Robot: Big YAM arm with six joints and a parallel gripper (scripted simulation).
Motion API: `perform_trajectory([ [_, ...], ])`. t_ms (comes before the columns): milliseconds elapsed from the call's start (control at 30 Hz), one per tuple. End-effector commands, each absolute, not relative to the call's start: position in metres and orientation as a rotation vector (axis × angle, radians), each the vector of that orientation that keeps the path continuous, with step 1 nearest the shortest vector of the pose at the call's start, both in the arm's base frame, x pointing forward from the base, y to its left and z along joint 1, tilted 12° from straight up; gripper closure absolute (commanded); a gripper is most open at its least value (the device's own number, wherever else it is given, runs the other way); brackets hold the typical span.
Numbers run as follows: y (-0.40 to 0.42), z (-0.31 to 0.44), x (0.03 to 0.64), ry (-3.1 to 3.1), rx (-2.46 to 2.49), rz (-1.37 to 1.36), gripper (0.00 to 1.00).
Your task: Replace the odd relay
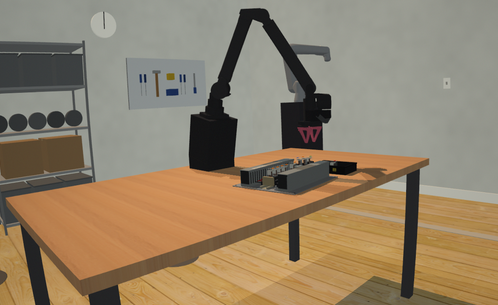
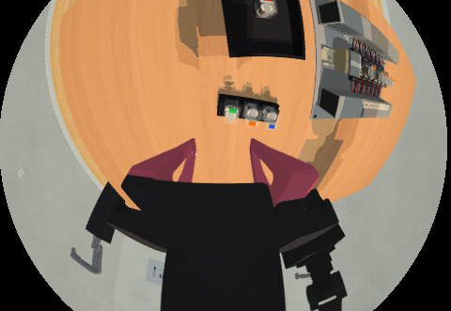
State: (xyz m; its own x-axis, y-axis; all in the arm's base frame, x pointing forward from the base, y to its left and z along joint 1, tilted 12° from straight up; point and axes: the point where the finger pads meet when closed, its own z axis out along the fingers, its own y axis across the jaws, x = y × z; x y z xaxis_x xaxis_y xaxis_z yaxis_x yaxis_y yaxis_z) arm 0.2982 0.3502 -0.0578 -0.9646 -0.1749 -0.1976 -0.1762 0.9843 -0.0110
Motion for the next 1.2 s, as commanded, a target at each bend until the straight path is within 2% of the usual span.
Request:
perform_trajectory([
  [0, 0.3636, -0.0403, 0.3108, 2.888, -0.317, 0.058, 0.41],
  [533, 0.3638, -0.0402, 0.3109, 2.762, -0.894, -0.012, 0.41],
  [933, 0.3639, -0.0401, 0.3109, 2.734, -0.976, -0.022, 0.41],
  [1167, 0.364, -0.0401, 0.3108, 2.642, -1.208, -0.051, 0.41],
])
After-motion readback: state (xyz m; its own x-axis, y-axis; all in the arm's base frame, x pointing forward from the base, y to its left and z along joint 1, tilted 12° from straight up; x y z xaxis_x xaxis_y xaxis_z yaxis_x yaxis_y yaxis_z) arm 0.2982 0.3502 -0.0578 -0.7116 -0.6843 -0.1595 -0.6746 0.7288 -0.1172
